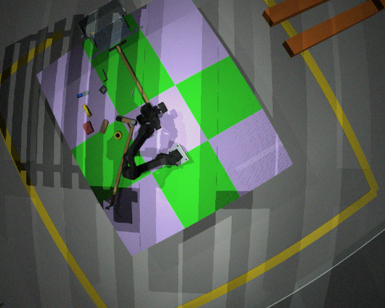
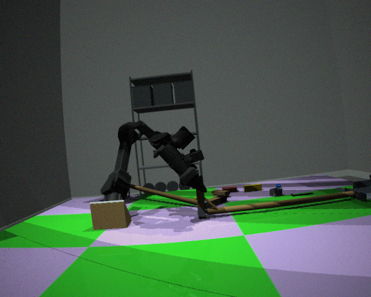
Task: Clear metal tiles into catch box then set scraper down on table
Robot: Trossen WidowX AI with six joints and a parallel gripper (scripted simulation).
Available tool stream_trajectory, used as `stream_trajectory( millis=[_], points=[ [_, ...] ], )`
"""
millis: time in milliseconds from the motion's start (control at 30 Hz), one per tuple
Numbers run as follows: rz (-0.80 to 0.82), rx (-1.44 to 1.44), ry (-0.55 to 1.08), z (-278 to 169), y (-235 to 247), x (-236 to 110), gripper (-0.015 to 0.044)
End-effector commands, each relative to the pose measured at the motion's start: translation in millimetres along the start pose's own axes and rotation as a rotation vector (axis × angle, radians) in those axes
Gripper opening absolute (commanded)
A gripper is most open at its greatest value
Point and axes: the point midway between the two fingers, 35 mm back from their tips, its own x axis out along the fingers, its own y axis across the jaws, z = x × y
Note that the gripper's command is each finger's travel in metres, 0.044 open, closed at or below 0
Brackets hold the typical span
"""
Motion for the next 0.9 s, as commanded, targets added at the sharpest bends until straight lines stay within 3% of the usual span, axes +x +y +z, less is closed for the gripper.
stream_trajectory(
  millis=[0,867],
  points=[
    [0.0,0.0,0.0,0.0,0.0,0.0,0.0],
    [0.002,-0.01,0.004,-3.1,1.1,-1.8,0.0]
  ],
)
